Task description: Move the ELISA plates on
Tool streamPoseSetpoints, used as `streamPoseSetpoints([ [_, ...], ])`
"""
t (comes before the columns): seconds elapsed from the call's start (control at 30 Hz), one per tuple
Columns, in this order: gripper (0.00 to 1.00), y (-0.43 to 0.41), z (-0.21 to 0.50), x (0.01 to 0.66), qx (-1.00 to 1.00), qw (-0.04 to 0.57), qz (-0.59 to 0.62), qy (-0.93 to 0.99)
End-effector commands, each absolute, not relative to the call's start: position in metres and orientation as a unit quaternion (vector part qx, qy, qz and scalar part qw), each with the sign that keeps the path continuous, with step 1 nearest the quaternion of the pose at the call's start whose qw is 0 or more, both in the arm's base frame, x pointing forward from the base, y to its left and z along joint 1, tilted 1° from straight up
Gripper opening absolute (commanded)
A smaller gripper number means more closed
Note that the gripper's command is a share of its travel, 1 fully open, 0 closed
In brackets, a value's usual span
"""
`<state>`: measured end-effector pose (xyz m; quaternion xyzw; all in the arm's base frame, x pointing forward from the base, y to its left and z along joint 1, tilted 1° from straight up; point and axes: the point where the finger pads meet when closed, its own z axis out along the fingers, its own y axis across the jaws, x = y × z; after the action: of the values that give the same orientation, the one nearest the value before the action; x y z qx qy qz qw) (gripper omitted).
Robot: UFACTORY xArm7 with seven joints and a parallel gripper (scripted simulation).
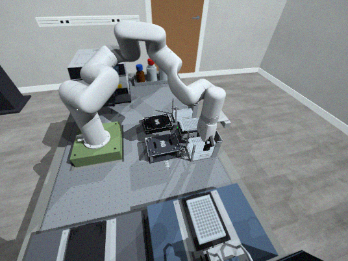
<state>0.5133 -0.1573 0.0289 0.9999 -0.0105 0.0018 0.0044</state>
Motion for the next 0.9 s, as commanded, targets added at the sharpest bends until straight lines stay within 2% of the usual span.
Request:
streamPoseSetpoints([
  [0.0,0.0,-0.158,0.029,0.515,1.0,0.005,0.004,-0.011],
  [0.87,0.0,-0.158,0.013,0.515,1.0,0.005,0.004,-0.011],
])
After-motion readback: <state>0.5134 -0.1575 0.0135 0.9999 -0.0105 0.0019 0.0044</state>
